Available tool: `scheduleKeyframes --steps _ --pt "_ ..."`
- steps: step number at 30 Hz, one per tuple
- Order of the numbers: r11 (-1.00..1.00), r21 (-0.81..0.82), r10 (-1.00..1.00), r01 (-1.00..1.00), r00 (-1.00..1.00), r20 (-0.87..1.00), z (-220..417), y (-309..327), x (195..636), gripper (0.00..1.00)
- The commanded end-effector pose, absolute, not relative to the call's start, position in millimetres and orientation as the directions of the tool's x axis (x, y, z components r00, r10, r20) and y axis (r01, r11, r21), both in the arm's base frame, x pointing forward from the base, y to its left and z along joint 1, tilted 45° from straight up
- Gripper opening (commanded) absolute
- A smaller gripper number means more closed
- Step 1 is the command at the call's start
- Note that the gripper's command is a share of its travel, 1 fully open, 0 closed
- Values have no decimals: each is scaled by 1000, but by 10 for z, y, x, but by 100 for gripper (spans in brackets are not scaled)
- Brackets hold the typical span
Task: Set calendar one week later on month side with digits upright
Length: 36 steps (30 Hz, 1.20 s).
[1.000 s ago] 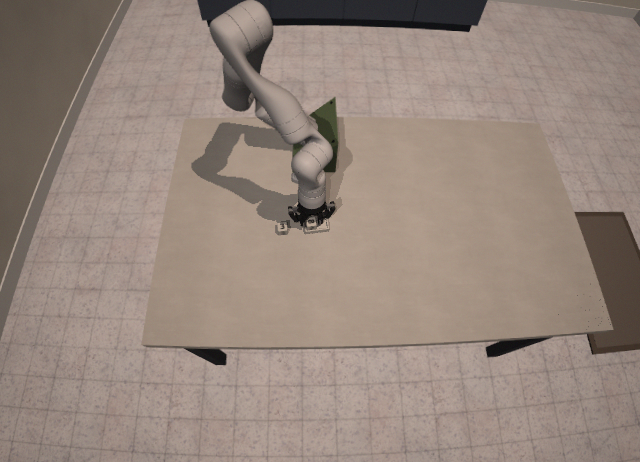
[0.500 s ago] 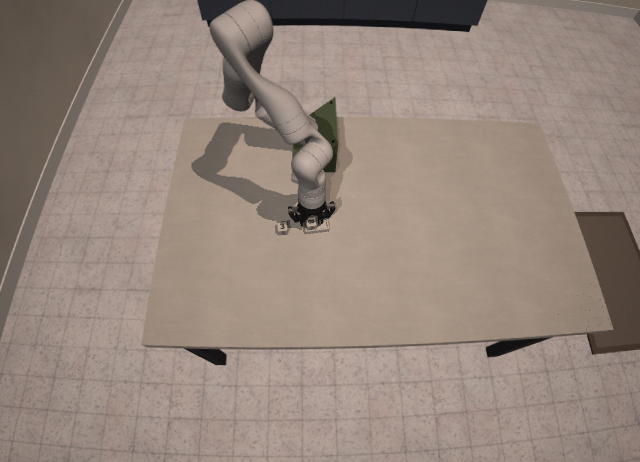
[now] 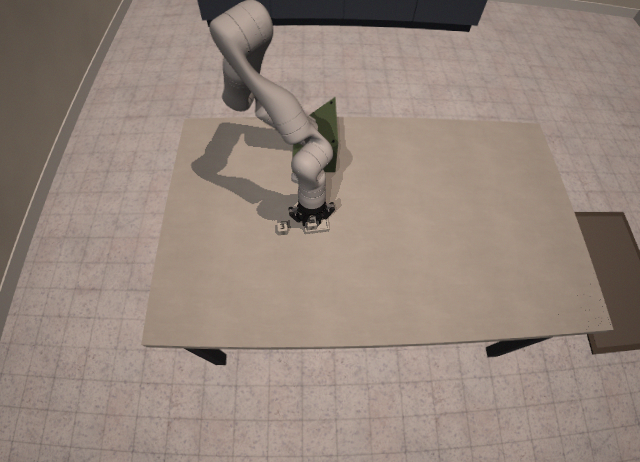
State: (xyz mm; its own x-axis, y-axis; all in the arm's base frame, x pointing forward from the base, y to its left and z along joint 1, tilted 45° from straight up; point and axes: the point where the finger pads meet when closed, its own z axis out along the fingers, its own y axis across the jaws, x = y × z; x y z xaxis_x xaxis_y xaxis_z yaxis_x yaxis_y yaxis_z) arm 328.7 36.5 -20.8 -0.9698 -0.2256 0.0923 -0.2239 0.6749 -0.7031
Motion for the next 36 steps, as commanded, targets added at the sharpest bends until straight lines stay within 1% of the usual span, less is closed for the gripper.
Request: scheduleKeyframes --steps 1,28,36 --pt "675 -704 -223 -218 -971 87 -212 340 3301 26" --pt "675 -704 -223 -218 -971 87 -211 343 3302 26" --pt "677 -703 -224 -217 -971 84 -117 455 3304 26"
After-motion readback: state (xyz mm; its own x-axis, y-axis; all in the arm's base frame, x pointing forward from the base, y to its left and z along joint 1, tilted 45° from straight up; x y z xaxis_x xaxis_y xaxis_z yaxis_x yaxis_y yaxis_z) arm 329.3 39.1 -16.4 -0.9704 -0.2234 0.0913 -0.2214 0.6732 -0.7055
